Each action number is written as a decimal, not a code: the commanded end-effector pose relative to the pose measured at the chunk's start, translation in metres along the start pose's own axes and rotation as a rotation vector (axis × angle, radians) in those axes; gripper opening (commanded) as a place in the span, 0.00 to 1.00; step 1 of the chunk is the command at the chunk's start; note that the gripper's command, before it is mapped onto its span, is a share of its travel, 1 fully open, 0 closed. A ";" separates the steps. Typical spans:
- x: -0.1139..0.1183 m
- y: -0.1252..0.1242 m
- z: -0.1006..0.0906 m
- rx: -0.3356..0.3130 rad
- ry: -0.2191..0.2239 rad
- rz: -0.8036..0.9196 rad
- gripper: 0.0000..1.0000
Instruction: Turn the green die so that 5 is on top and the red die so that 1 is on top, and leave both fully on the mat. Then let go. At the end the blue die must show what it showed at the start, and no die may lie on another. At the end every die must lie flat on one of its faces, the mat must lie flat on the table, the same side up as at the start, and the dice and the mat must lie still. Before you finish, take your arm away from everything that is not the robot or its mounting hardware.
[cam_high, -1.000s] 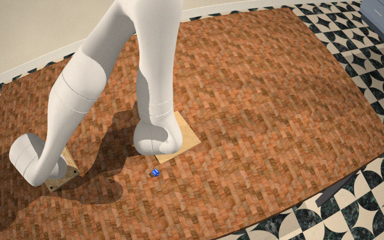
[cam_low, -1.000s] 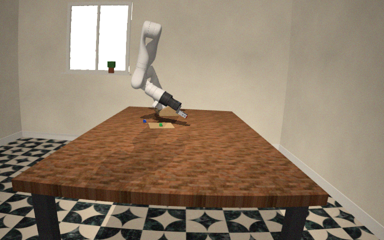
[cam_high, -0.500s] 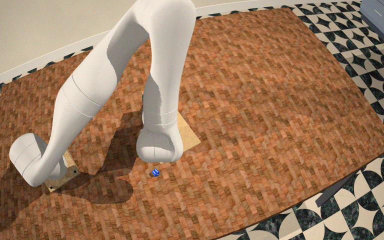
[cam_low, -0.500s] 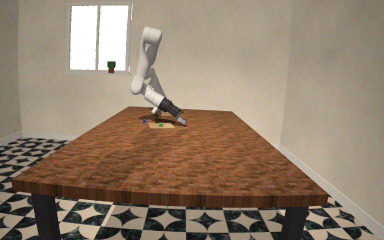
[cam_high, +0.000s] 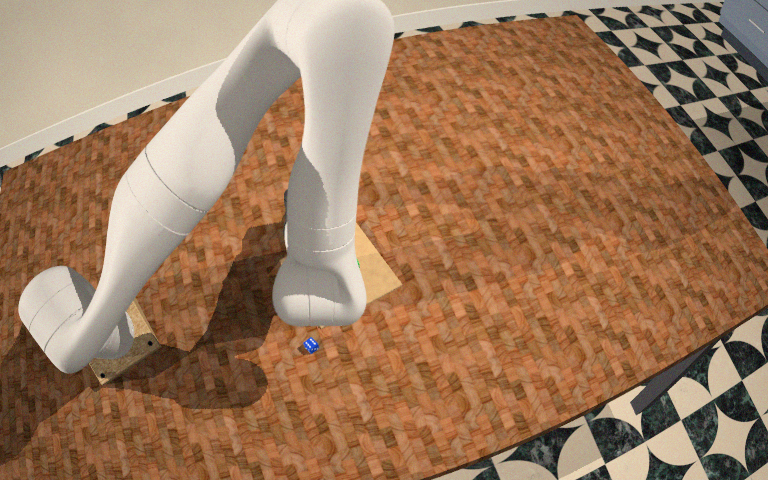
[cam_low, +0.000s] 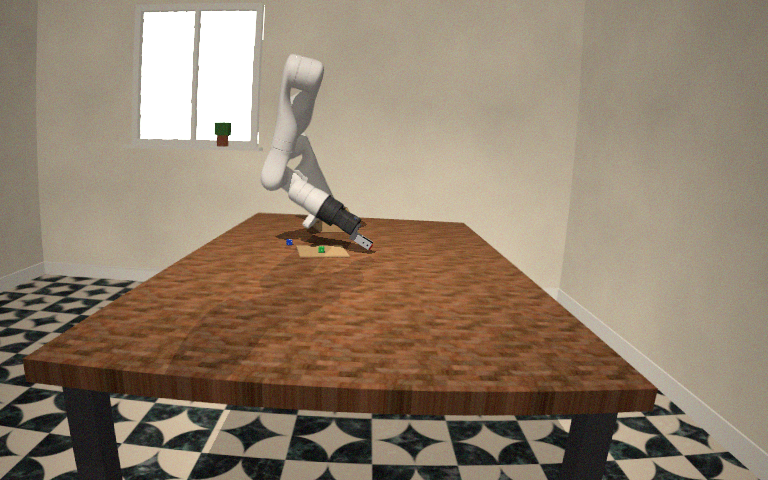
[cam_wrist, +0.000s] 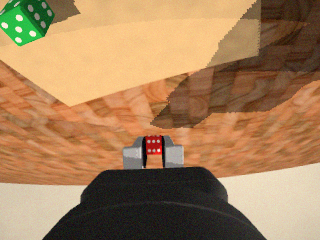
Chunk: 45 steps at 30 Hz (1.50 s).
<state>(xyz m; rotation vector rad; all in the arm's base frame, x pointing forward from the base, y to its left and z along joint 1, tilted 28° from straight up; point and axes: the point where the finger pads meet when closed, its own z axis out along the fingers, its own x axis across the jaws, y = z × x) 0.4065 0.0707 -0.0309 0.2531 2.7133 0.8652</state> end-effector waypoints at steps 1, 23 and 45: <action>0.000 0.001 0.000 -0.001 0.000 -0.001 0.34; 0.000 0.001 0.000 -0.001 0.000 -0.001 0.34; 0.000 -0.008 0.005 -0.001 0.000 -0.001 0.34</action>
